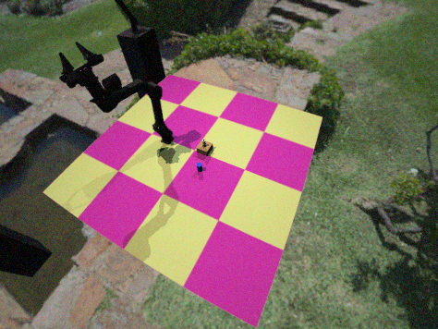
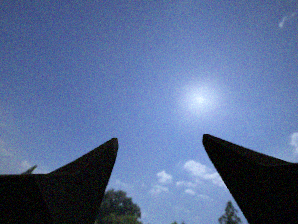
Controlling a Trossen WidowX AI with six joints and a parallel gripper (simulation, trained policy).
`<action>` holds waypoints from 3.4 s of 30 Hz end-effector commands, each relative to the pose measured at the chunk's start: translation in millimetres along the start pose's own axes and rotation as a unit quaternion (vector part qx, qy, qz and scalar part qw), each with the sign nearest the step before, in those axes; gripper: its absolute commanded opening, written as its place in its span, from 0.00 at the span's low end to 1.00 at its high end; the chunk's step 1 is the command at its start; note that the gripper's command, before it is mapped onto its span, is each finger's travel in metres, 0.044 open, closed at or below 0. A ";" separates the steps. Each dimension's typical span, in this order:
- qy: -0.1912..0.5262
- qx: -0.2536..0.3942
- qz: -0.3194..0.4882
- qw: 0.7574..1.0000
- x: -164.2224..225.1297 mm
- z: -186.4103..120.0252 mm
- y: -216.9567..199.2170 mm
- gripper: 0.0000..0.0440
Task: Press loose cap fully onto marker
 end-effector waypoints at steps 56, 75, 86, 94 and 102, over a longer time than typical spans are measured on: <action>-0.210 -0.220 0.087 0.949 -56.1 -11.9 -60.1 0.66; -0.279 -0.291 0.114 0.908 -69.8 -31.3 -79.3 0.67; -0.317 -0.329 0.128 0.880 -75.8 -45.0 -90.4 0.67; -0.344 -0.356 0.137 0.858 -79.3 -55.9 -98.5 0.67; -0.369 -0.381 0.144 0.835 -82.1 -67.4 -106.5 0.67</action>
Point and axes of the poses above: the point midway between the two fingers, 35 mm back from their tips, its own z axis out along the fingers, its own y axis across the jaws, x = y × z, the point moved 10 cm from there along -z, back along the fingers, and after that the axes turned 8 degrees about -z, right-handed, at the moved point
